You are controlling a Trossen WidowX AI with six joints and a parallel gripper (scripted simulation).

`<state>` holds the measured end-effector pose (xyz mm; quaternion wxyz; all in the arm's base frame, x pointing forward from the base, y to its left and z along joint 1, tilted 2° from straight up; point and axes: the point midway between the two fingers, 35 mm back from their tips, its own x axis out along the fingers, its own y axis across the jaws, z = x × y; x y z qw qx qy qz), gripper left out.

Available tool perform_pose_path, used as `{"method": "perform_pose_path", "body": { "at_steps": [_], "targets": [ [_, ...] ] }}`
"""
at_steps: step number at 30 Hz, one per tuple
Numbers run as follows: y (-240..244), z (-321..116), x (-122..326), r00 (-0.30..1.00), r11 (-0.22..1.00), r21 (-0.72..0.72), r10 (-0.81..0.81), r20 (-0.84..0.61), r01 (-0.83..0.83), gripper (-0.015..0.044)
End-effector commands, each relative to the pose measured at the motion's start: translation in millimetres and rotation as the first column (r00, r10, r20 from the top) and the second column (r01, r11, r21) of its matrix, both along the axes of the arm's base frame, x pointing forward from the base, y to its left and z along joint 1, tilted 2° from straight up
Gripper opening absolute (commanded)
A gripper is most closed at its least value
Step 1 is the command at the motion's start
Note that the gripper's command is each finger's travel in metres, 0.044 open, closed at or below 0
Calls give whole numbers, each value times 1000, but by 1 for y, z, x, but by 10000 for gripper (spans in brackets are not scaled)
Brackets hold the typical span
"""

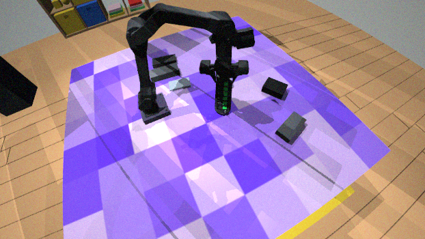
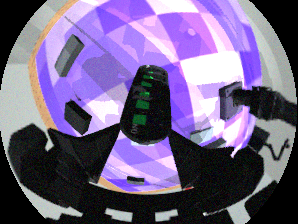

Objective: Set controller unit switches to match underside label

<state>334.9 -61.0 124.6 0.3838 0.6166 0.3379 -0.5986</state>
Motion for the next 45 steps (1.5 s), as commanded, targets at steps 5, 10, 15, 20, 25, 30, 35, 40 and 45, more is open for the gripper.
{"method": "perform_pose_path", "body": {
  "at_steps": [5,10,15,20,25,30,35,40,45],
  "targets": [
    [1,-8,0,1000,1000,-3,-12,-17,12,338],
    [4,-11,2,1000,1000,-3,-12,-17,12,338],
    [7,-13,3,1000,1000,-3,-12,-17,12,338],
    [9,-16,5,1000,1000,-3,-12,-16,12,338],
    [11,-18,6,1000,1000,-2,-12,-16,12,338],
    [14,-21,8,1000,1000,-2,-12,-16,12,338],
    [16,-24,9,1000,1000,-2,-12,-16,12,338],
    [18,-27,11,1000,1000,-2,-12,-16,12,338],
    [20,-30,12,1000,1000,-2,-12,-16,12,338]
  ]
}}
